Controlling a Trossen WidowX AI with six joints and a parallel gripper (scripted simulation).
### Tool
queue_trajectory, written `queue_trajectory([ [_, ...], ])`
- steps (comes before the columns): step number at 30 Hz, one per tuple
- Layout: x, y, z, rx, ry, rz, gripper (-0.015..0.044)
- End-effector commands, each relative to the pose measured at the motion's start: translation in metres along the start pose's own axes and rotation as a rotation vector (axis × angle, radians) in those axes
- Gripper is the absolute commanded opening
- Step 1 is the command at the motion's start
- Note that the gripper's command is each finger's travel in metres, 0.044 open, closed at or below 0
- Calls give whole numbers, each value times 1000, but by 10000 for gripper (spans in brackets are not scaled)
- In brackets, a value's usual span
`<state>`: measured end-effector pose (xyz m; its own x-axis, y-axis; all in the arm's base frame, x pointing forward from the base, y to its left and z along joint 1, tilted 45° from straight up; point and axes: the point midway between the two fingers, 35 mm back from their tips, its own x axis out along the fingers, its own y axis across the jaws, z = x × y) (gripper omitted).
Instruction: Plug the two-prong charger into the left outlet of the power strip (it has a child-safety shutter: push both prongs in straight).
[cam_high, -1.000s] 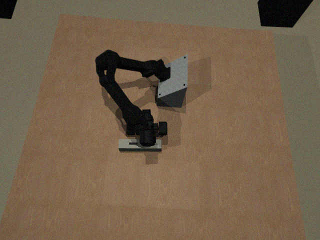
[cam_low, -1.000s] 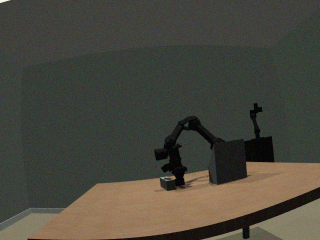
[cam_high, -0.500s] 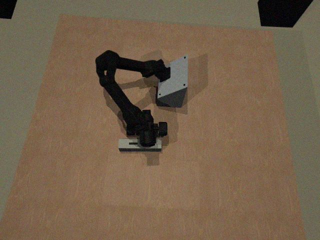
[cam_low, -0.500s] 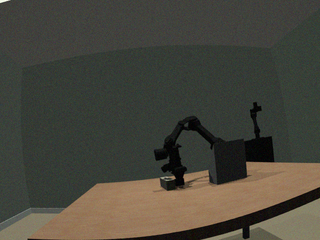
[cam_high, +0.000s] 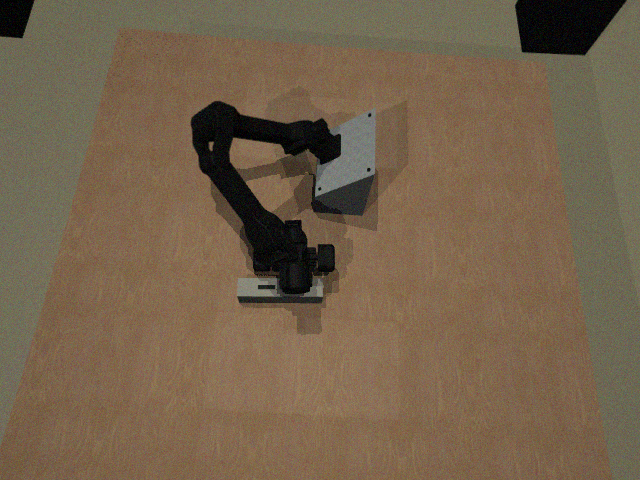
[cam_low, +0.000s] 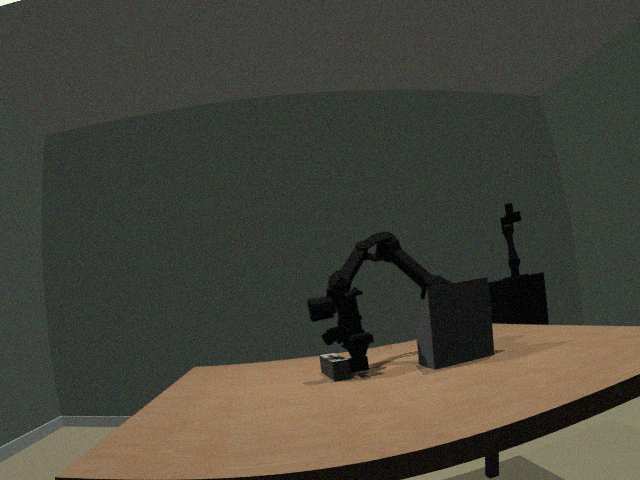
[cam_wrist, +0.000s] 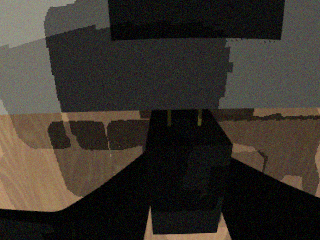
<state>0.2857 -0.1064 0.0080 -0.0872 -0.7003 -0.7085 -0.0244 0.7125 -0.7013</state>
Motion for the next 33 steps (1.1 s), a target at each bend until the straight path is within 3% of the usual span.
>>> queue_trajectory([
  [1,-1,-1,2,0,-4,-4,0],
  [33,-2,-1,9,0,-5,-4,0],
])
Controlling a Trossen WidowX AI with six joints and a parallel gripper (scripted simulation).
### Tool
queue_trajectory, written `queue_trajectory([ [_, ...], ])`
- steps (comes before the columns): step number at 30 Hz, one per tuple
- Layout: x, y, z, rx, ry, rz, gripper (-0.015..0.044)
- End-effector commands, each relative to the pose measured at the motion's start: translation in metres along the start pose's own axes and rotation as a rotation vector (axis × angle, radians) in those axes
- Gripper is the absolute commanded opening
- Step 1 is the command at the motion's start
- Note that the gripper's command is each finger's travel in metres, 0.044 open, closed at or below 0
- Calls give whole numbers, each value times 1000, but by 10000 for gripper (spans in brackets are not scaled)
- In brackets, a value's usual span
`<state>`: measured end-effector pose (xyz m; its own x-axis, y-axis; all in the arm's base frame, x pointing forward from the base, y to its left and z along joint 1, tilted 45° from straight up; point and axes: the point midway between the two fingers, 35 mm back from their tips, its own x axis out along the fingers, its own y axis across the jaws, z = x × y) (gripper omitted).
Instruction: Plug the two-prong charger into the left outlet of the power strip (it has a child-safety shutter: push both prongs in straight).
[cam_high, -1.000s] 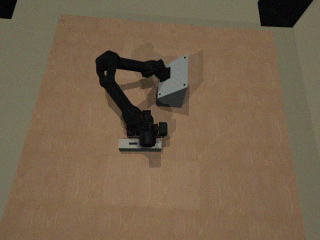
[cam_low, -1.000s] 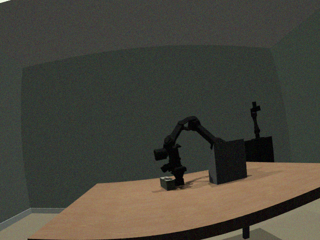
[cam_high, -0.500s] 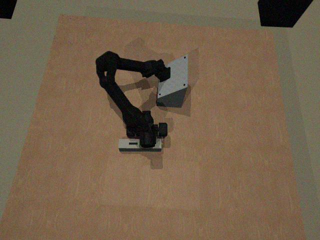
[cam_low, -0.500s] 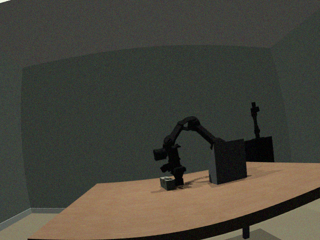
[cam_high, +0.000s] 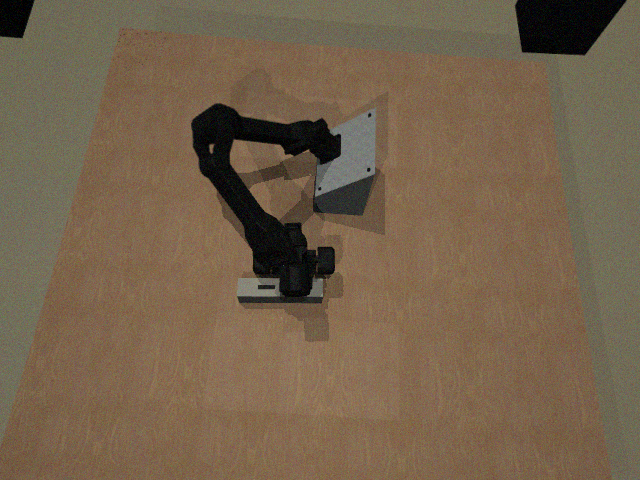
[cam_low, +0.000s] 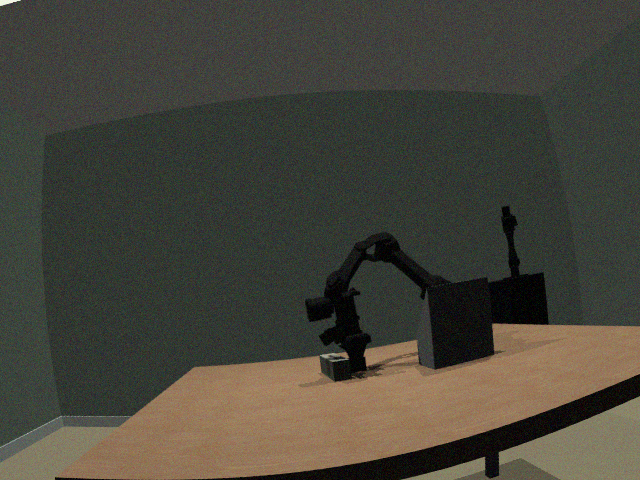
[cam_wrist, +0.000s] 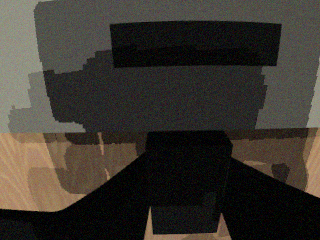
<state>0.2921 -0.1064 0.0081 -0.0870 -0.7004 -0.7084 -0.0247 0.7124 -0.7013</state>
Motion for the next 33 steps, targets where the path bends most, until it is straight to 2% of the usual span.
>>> queue_trajectory([
  [1,-2,-1,3,1,-4,-4,0],
  [33,-2,-1,10,1,-5,-4,0],
])
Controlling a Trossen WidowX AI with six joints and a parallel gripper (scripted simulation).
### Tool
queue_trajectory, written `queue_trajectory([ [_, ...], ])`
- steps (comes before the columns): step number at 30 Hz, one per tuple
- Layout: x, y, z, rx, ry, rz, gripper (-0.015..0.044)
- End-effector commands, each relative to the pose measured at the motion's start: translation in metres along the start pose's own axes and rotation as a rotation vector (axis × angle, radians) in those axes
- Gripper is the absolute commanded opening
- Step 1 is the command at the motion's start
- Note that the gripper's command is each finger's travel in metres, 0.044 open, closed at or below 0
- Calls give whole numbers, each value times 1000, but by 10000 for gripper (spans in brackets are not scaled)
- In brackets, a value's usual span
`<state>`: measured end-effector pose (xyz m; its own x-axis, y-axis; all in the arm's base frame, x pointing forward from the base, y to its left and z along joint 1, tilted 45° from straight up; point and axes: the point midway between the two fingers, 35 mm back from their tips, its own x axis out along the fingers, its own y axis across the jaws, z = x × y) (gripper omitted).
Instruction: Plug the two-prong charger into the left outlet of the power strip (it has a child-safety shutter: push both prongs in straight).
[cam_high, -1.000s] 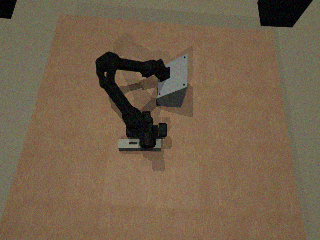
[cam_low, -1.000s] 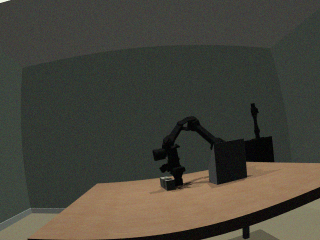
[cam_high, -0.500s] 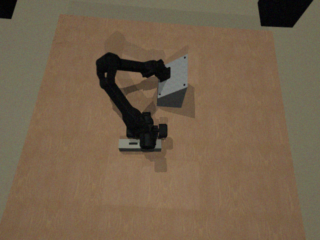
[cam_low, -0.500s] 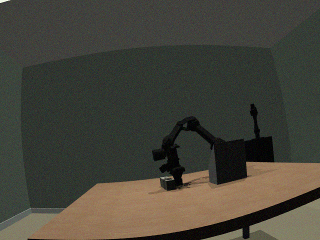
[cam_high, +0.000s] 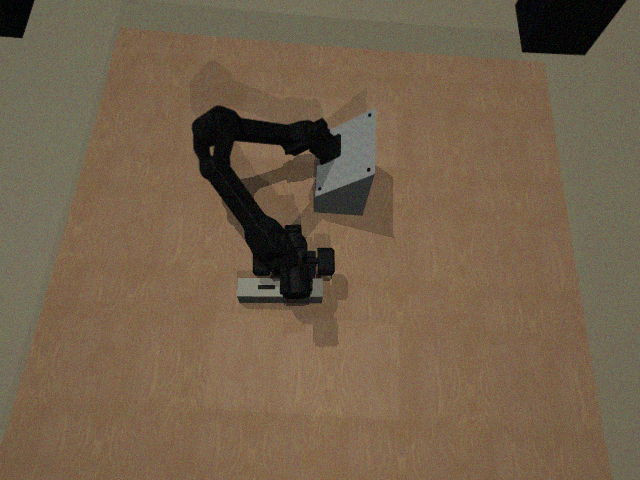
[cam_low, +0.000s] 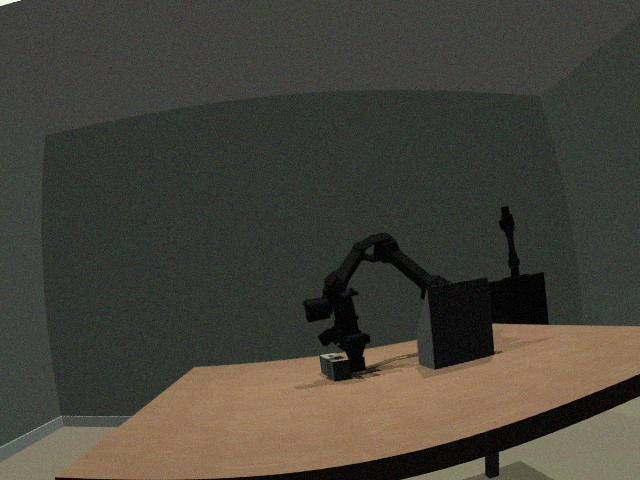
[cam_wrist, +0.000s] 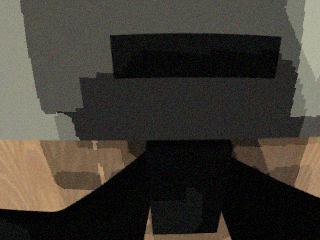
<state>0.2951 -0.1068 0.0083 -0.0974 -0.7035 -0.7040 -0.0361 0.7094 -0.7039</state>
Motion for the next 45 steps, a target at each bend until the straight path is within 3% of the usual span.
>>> queue_trajectory([
  [1,-2,-1,7,12,-15,1,0],
  [45,-4,-1,17,13,-16,2,0],
])
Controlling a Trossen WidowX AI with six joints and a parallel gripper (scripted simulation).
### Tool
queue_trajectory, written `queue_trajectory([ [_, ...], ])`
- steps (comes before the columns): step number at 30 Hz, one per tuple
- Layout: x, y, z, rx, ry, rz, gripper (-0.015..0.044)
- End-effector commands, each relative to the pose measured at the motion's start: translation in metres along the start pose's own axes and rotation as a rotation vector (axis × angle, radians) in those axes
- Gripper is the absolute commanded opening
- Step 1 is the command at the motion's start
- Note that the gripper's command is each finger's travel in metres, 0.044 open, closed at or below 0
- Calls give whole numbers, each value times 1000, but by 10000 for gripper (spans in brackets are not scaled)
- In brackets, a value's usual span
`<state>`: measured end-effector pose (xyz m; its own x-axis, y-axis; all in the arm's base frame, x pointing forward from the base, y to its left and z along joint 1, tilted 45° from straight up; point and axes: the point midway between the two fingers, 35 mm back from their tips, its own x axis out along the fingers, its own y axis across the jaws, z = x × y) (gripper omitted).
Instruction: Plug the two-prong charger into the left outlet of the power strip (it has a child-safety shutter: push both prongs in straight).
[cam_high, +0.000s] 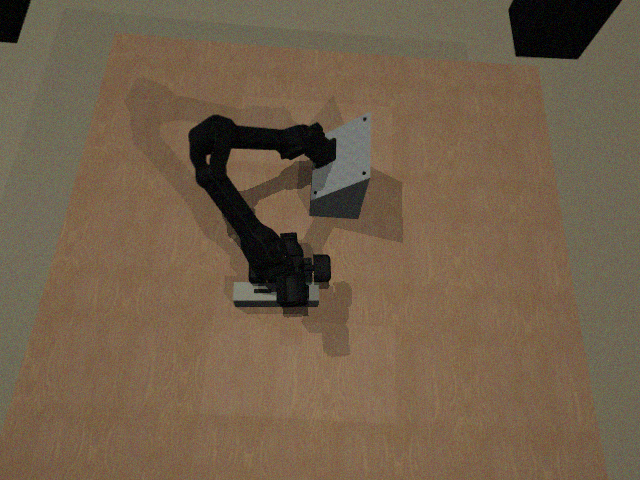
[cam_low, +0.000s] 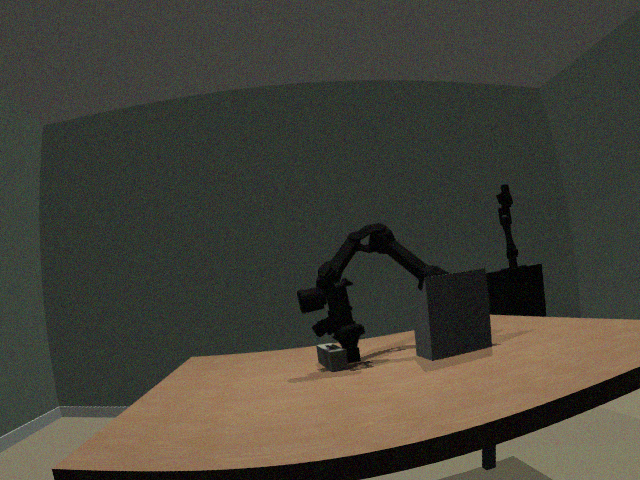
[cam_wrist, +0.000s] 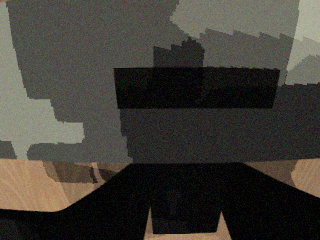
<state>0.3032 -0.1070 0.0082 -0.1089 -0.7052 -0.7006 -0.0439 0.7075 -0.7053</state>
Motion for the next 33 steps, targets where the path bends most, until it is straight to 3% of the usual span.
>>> queue_trajectory([
  [1,-4,-1,8,20,-27,5,0],
  [33,-5,-1,5,20,-27,5,0],
])
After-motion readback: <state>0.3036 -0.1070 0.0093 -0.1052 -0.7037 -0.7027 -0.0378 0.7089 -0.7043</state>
